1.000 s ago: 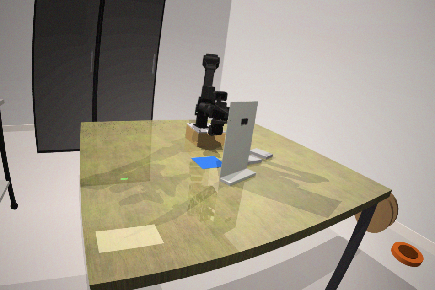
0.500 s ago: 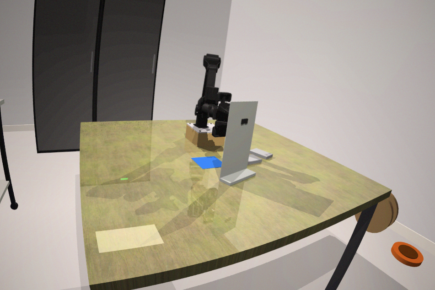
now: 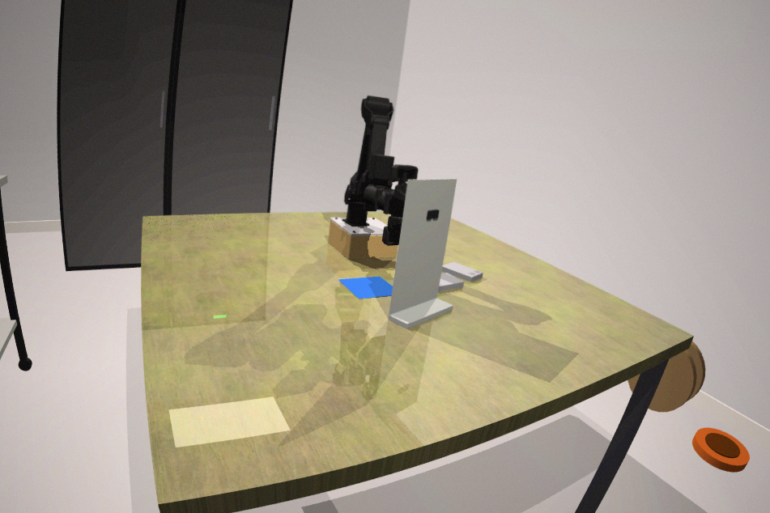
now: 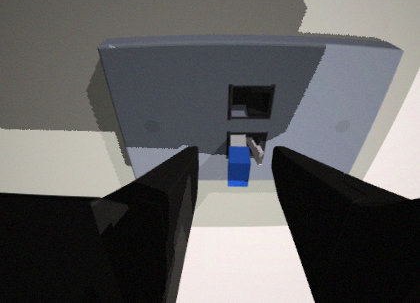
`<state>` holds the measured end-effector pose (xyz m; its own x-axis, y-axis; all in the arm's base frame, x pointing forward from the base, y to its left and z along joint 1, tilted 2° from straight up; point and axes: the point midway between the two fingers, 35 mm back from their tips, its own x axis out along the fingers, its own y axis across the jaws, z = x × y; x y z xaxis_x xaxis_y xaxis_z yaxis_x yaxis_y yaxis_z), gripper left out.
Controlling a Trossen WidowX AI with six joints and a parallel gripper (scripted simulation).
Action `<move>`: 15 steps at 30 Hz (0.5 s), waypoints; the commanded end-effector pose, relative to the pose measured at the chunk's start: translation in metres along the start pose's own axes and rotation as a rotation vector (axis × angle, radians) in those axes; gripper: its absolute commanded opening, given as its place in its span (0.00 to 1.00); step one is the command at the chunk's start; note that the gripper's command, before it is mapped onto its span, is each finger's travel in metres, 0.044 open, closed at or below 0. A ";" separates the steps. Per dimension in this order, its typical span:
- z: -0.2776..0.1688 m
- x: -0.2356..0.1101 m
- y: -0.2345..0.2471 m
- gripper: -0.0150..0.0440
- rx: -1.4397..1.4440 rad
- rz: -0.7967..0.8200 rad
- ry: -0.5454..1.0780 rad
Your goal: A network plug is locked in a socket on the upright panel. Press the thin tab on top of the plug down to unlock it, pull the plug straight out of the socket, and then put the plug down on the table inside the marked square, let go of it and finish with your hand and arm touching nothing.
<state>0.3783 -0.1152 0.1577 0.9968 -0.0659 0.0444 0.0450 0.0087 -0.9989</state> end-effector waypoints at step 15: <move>0.000 0.004 -0.003 0.34 -0.006 -0.007 0.005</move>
<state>0.3812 -0.1149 0.1599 0.9966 -0.0653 0.0506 0.0511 0.0058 -0.9987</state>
